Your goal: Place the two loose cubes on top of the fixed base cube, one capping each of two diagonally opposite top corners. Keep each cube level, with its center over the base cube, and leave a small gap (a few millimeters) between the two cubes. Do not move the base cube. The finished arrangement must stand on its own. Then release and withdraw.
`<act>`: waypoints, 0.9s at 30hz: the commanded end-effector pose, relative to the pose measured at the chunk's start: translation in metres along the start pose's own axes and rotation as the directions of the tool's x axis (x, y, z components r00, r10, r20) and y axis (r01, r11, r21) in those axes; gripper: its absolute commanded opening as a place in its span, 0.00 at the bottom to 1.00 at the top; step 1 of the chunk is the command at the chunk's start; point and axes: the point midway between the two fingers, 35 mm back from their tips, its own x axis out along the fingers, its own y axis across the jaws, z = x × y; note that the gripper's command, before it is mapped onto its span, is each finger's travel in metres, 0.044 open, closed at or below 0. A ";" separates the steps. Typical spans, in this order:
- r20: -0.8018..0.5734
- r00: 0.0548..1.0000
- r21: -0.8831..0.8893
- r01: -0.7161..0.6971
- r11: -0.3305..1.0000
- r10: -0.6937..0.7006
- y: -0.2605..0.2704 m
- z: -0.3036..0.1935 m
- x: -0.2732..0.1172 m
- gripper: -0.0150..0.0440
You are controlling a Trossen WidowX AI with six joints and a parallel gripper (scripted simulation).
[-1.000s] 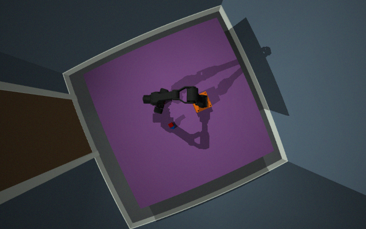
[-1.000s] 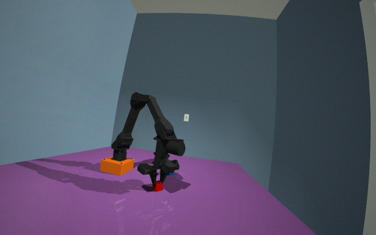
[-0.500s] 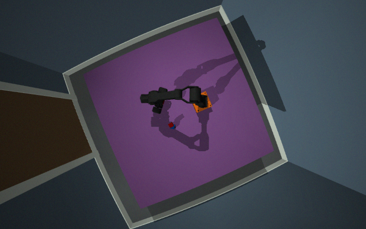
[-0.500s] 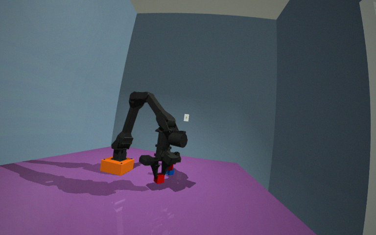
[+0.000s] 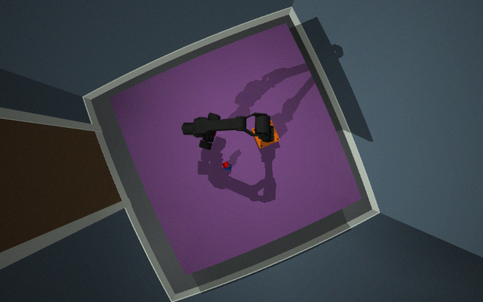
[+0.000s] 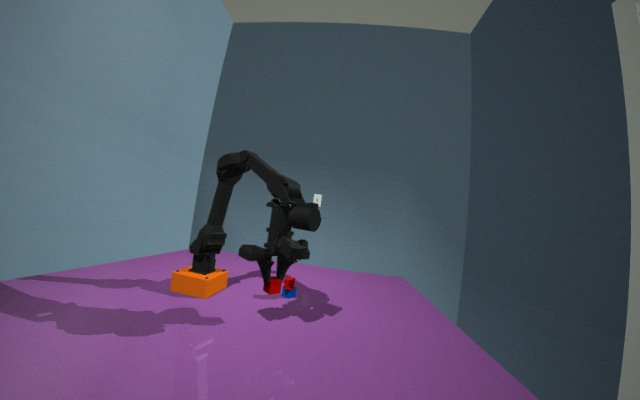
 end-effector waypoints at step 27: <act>0.006 1.000 0.187 -0.012 0.982 0.011 0.059 -0.028 -0.022 0.43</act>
